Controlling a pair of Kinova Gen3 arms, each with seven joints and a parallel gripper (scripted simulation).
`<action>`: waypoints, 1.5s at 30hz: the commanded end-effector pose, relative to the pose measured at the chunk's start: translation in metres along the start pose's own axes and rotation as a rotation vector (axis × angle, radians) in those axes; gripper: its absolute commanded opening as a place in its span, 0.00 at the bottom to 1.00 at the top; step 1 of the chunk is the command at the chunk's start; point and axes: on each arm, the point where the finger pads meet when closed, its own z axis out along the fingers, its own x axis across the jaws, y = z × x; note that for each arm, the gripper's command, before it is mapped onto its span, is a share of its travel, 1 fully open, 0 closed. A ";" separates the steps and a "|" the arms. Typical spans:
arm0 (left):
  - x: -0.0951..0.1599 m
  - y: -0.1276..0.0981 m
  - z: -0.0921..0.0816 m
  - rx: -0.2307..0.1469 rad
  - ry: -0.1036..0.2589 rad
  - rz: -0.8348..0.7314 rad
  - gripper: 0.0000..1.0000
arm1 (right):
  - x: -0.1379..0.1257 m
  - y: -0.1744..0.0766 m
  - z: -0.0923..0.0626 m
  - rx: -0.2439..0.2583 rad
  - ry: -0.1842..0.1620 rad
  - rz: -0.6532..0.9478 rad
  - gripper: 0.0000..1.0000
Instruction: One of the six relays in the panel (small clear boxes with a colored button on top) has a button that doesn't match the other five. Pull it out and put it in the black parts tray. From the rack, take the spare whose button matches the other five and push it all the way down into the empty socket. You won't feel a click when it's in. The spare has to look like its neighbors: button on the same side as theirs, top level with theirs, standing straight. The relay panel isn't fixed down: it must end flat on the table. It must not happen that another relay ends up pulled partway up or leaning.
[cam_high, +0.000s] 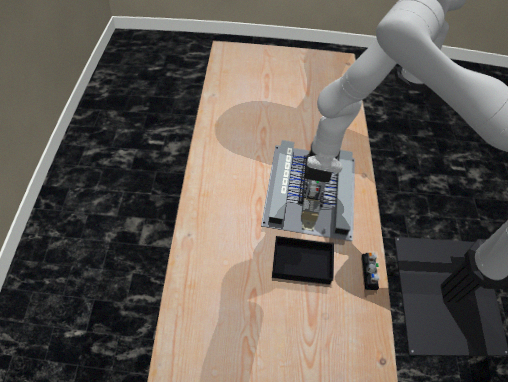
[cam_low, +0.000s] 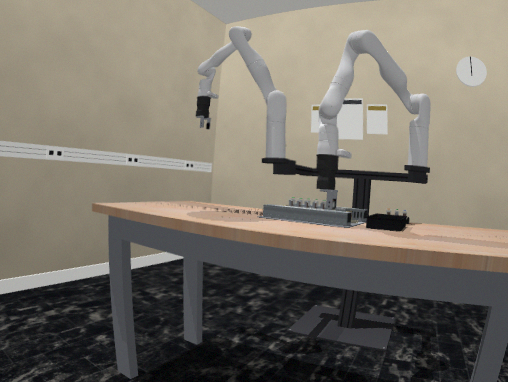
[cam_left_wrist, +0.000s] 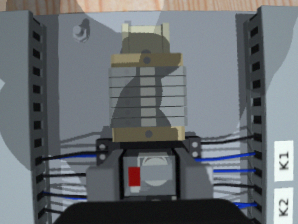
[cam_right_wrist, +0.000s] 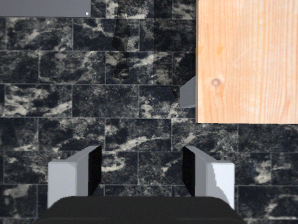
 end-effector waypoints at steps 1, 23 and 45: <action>0.001 0.001 -0.001 -0.002 0.006 0.000 0.00 | 0.000 0.000 -0.001 -0.002 0.000 0.000 1.00; 0.001 0.001 -0.002 -0.002 0.020 0.000 0.00 | 0.000 0.000 -0.001 -0.002 0.000 0.000 1.00; 0.002 0.001 -0.002 -0.002 -0.003 0.000 0.00 | 0.000 0.000 -0.001 -0.002 0.000 0.000 1.00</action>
